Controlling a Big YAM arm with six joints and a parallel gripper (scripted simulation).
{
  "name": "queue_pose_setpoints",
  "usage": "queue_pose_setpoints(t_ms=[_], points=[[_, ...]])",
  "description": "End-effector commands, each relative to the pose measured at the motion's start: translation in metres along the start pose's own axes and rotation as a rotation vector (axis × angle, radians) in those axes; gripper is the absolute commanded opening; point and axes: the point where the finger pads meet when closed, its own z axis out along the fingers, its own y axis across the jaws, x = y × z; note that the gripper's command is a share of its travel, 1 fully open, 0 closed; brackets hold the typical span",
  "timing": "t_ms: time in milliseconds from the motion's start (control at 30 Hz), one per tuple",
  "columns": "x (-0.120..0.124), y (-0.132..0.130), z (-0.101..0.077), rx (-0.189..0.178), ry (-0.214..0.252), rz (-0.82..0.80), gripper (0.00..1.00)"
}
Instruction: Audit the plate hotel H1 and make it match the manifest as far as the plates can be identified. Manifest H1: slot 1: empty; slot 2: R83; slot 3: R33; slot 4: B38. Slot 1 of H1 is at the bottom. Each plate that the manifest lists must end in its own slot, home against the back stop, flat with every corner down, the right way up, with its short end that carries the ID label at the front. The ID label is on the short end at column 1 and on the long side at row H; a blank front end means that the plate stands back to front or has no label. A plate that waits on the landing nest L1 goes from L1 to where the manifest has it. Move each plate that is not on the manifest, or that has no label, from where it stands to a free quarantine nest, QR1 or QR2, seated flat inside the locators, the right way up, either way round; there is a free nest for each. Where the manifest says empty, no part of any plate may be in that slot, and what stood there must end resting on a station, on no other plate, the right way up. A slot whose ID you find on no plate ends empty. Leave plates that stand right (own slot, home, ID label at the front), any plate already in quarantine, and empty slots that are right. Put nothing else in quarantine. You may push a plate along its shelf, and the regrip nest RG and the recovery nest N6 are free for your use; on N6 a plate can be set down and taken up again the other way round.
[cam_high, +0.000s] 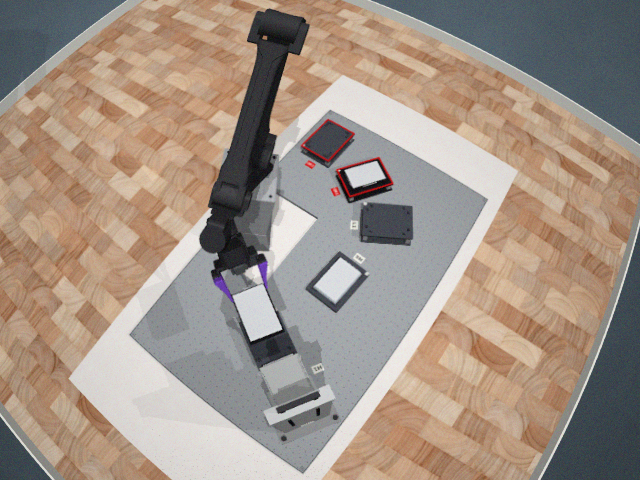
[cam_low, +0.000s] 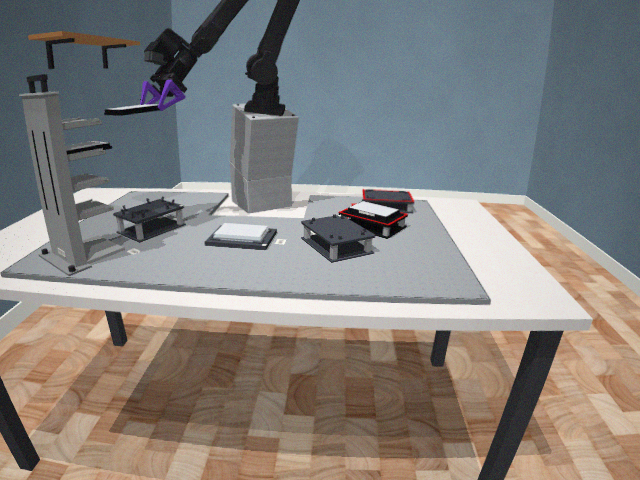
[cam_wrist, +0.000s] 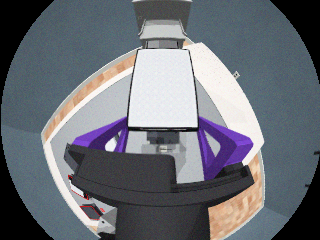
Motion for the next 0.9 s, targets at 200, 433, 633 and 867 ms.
queue_pose_setpoints(t_ms=[200, 433, 633, 867], points=[[-0.036, -0.012, -0.006, 0.016, -0.047, -0.042, 0.86], [-0.027, -0.007, -0.008, 0.010, -0.033, -0.026, 0.86], [-0.027, -0.007, -0.008, 0.010, -0.033, -0.026, 0.86], [-0.027, -0.007, -0.007, 0.010, -0.033, -0.026, 0.86]])
